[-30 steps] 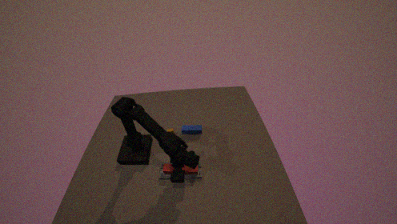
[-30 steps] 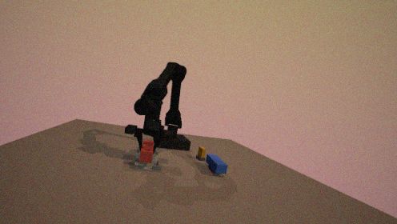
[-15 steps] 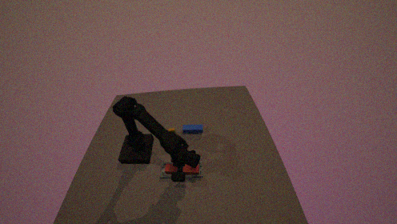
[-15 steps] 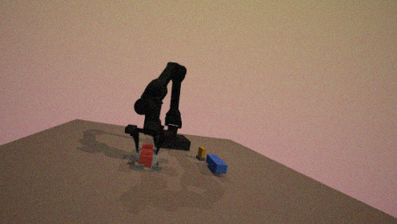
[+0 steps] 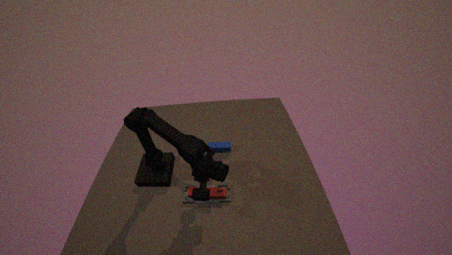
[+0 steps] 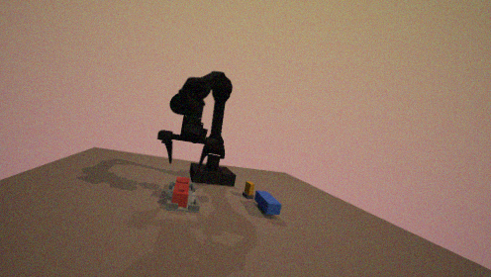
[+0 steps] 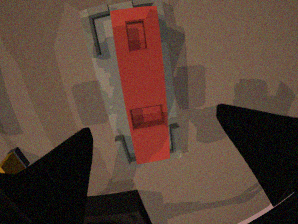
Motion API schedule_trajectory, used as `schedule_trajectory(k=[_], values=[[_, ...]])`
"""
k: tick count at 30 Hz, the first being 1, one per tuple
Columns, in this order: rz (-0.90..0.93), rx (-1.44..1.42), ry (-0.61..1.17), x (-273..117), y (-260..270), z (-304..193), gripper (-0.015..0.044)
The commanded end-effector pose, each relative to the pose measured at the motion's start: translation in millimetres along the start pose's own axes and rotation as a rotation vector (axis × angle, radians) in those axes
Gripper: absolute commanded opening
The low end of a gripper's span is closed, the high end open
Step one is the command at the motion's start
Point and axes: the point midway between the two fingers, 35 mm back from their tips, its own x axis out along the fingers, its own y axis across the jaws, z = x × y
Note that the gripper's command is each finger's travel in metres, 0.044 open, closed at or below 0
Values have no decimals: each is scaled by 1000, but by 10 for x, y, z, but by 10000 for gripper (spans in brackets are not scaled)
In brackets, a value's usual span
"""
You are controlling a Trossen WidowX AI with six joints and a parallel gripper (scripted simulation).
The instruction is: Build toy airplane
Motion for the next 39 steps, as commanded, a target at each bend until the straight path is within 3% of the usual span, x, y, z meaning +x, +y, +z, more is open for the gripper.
schedule_trajectory(k=[1,10,18,31,39], values=[[-9,2,-8,-283,11,-35,440],[-16,-13,-7,-303,70,77,440],[-23,-38,-16,-273,1003,484,440],[14,-6,-15,-179,2733,479,440],[17,-1,-12,-147,2837,453,440]])
